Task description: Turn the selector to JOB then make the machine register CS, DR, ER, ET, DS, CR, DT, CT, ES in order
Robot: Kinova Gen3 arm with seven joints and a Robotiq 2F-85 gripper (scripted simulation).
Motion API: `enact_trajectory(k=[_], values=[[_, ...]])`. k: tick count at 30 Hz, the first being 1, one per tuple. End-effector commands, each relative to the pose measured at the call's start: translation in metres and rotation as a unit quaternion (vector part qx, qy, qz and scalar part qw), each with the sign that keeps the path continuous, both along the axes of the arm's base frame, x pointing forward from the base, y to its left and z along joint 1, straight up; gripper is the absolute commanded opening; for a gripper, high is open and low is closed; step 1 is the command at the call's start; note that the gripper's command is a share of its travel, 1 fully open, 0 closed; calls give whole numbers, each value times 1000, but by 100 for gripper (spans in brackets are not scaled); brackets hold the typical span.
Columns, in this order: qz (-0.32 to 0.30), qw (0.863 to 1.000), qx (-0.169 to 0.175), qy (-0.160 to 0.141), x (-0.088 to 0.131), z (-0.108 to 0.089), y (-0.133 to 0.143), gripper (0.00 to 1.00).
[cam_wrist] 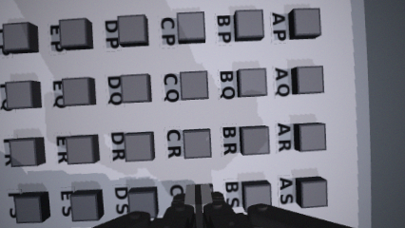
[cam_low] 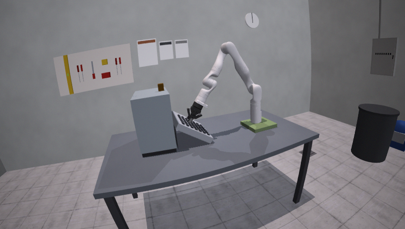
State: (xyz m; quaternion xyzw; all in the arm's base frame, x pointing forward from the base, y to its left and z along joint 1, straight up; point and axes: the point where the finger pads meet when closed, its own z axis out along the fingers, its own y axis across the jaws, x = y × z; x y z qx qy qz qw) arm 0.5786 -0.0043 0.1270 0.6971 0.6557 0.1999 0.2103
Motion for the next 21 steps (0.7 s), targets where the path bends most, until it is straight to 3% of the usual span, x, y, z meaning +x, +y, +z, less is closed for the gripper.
enact_trajectory(k=[1, 21], values=[[0, 1000, 0, -1, 1, 1, 0, 10], [0, 1000, 0, -1, -1, 4, 0, 10]])
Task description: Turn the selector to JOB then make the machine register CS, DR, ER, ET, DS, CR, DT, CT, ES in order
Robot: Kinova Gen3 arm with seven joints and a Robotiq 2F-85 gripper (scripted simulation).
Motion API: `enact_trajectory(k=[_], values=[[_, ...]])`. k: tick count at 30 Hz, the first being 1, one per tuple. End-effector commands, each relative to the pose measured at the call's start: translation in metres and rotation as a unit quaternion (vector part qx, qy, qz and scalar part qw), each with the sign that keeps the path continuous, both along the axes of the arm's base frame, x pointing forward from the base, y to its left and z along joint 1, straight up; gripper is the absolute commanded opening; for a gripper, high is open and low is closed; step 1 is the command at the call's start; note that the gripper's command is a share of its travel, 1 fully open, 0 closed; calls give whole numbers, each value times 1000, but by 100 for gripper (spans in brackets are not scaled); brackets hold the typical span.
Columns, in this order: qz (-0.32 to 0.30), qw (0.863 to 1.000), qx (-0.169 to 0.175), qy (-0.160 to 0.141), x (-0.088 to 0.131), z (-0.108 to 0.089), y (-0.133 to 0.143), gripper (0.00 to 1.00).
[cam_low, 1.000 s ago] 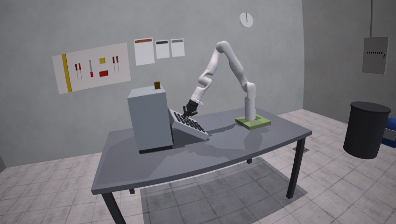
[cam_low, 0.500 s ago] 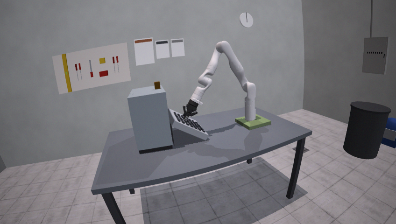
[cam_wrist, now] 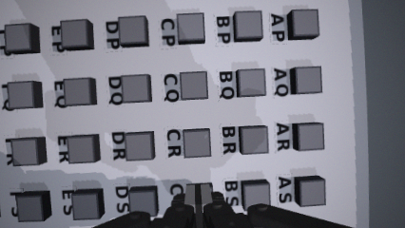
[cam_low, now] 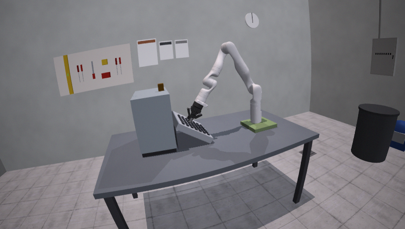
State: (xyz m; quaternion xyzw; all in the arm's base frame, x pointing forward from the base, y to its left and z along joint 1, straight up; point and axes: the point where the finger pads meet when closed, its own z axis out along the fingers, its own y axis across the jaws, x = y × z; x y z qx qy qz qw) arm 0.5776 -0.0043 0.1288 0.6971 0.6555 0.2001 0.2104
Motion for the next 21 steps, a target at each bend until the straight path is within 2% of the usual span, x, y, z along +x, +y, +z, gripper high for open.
enact_trajectory(k=[1, 21], values=[[0, 1000, 0, 0, -1, 3, 0, 10], [0, 1000, 0, 0, -15, 24, 1, 10]])
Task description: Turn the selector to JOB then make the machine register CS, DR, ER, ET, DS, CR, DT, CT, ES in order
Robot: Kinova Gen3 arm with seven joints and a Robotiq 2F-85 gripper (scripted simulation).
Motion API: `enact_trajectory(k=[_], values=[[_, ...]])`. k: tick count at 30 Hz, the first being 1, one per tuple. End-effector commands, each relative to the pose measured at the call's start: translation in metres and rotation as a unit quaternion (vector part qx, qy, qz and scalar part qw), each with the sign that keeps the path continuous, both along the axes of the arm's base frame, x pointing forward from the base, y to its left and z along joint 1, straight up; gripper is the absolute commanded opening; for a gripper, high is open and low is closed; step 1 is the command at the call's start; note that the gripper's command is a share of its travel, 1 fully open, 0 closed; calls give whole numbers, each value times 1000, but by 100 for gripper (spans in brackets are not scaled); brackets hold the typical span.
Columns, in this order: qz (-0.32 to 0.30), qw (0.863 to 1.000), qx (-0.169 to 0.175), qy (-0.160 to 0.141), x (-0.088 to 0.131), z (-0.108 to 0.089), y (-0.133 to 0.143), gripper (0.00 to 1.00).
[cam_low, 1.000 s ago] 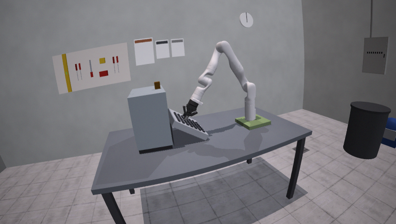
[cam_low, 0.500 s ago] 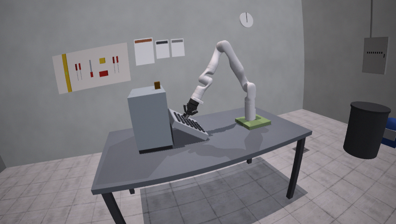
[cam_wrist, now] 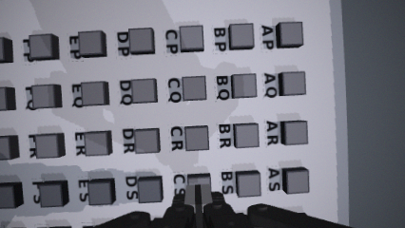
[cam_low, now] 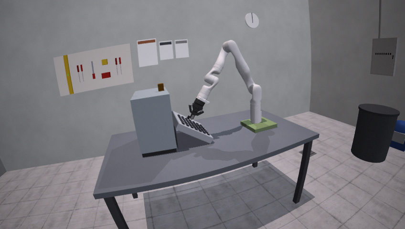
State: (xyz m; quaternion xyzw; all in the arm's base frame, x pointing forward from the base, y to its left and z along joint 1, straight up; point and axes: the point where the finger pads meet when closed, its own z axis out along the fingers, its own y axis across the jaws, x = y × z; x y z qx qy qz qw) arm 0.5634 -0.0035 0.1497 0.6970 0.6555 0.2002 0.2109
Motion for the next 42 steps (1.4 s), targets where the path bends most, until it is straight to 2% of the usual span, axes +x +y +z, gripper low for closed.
enact_trajectory(k=[1, 13, 24, 32, 42], values=[[0, 1000, 0, 0, -1, 4, 0, 10], [0, 1000, 0, 0, -1, 6, 0, 10], [0, 1000, 0, 0, 26, 24, -2, 10], [0, 1000, 0, 0, 27, 23, -2, 10], [0, 1000, 0, 0, 34, 12, -2, 10]])
